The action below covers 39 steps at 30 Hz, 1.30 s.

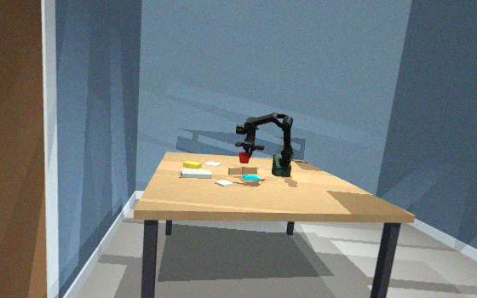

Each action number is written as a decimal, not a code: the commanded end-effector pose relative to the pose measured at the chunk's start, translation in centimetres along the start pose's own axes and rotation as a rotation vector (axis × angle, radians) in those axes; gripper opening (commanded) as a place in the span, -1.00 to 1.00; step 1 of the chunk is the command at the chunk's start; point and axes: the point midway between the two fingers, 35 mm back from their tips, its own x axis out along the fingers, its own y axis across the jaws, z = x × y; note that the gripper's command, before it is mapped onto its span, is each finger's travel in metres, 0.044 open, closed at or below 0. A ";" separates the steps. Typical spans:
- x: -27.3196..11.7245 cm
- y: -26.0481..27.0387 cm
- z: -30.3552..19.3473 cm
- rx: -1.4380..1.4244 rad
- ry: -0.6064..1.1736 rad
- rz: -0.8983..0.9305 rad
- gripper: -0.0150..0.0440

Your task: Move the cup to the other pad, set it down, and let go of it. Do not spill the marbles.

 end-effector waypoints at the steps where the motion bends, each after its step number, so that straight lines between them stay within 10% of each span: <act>1: 0.0 0.6 0.5 0.006 -0.003 0.002 -0.49; 39: -0.1 6.3 5.2 0.008 -0.005 0.005 -0.49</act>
